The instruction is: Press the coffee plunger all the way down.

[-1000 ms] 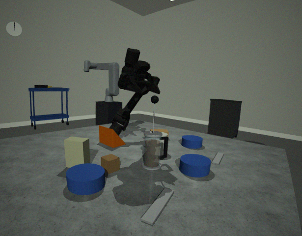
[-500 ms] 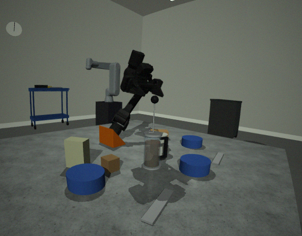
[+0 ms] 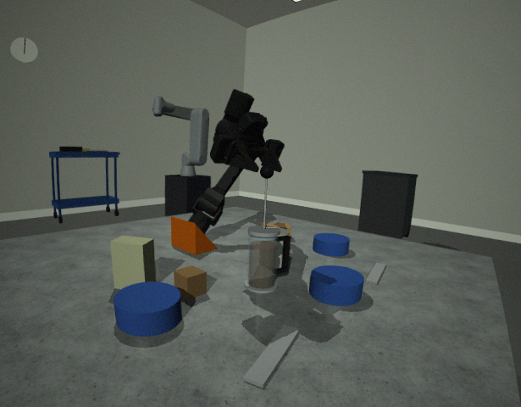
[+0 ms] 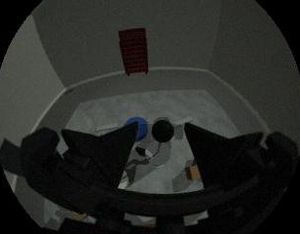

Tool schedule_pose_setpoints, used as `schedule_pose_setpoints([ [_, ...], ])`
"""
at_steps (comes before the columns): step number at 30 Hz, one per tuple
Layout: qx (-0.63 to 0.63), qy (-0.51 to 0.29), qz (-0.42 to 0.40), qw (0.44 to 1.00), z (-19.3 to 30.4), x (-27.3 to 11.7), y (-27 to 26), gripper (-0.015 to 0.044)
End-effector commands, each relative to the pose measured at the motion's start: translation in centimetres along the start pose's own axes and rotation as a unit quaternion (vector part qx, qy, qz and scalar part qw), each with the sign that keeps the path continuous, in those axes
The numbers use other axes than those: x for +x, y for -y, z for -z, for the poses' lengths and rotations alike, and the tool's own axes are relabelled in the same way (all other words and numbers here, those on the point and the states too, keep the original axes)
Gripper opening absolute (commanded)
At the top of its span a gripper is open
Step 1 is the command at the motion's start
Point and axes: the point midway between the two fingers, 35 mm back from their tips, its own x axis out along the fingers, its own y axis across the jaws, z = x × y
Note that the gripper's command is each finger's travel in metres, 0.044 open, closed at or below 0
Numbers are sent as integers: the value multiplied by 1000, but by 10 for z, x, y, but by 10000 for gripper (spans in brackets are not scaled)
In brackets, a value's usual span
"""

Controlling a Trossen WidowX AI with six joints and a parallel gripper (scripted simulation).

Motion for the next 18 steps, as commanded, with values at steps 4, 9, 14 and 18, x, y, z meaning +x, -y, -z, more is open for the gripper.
schedule_pose_setpoints([
  [4,3,-1,3,1000,2,1,2,125],
  [9,3,-1,3,1000,2,1,2,121],
  [14,3,-1,3,1000,2,1,2,121],
  [18,3,-1,3,1000,4,3,2,121],
])
